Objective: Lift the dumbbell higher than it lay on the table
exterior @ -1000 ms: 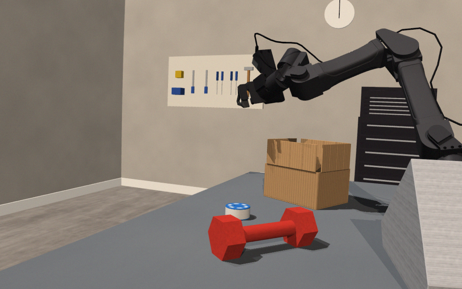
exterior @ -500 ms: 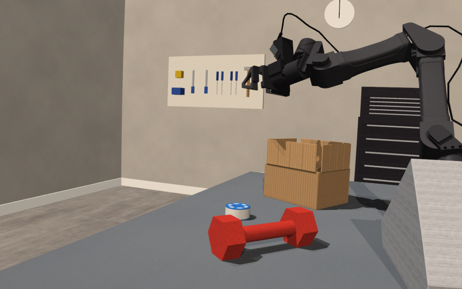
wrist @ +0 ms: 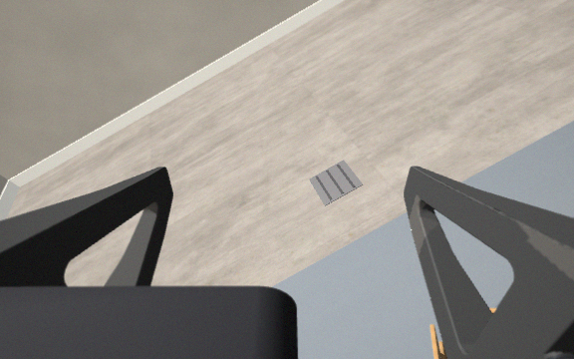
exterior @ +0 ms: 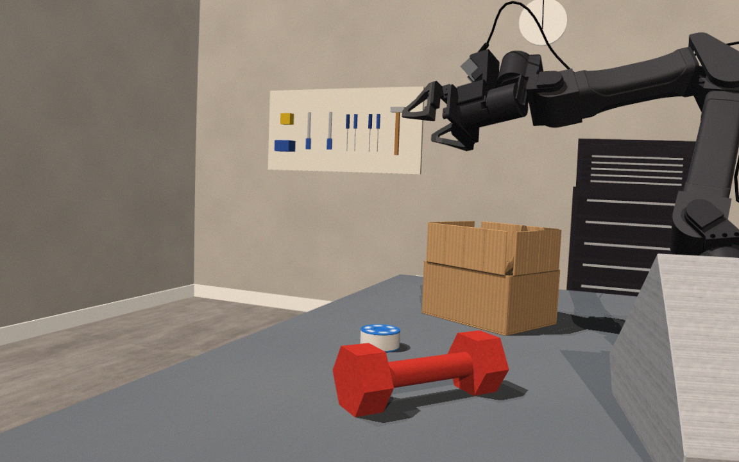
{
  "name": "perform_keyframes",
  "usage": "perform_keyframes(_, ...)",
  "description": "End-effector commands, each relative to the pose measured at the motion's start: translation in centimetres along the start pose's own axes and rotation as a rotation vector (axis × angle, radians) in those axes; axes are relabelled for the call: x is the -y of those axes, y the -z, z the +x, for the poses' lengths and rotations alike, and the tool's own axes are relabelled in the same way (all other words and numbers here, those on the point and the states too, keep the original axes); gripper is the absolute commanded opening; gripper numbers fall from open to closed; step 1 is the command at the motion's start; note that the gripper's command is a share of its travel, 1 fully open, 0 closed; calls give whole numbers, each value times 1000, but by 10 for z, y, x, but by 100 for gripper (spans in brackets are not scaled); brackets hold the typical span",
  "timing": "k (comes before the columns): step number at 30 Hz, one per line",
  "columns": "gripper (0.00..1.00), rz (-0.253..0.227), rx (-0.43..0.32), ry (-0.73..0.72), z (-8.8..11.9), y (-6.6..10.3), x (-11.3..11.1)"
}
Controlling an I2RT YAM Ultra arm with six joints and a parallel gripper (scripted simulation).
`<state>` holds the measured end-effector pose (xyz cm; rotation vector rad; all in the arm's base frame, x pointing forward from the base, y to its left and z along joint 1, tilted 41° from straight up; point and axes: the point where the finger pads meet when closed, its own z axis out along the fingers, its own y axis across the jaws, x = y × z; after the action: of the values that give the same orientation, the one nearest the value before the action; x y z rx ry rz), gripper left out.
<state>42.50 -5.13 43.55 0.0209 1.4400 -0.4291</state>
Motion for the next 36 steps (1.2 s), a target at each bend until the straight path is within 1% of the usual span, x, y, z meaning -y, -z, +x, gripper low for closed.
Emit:
perform_keyframes(1, 100, -112, -13, -56, -1, 13, -21)
perform_keyframes(2, 100, -152, -27, -96, 0, 23, -26)
perform_keyframes(8, 100, -245, -69, -195, 5, 47, -38)
perform_keyframes(13, 100, -315, -123, -268, 13, 65, -50)
perform_keyframes(14, 100, -321, -174, -253, 23, 55, -60)
perform_keyframes(15, 100, -324, -202, -244, 29, 49, -66)
perform_keyframes(16, 100, -325, -222, -237, 34, 47, -69)
perform_keyframes(18, 100, -325, -222, -237, 34, 47, -69)
perform_keyframes(19, 100, -320, -304, -202, 57, 41, -81)
perform_keyframes(22, 100, -335, -395, -146, 84, 38, -99)
perform_keyframes(26, 100, -358, -545, -58, 127, 39, -127)
perform_keyframes(29, 100, -377, -655, 21, 160, 44, -146)
perform_keyframes(33, 100, -402, -786, 135, 199, 55, -168)
perform_keyframes(35, 100, -402, -786, 135, 199, 55, -168)
perform_keyframes(36, 100, -416, -852, 202, 219, 63, -178)
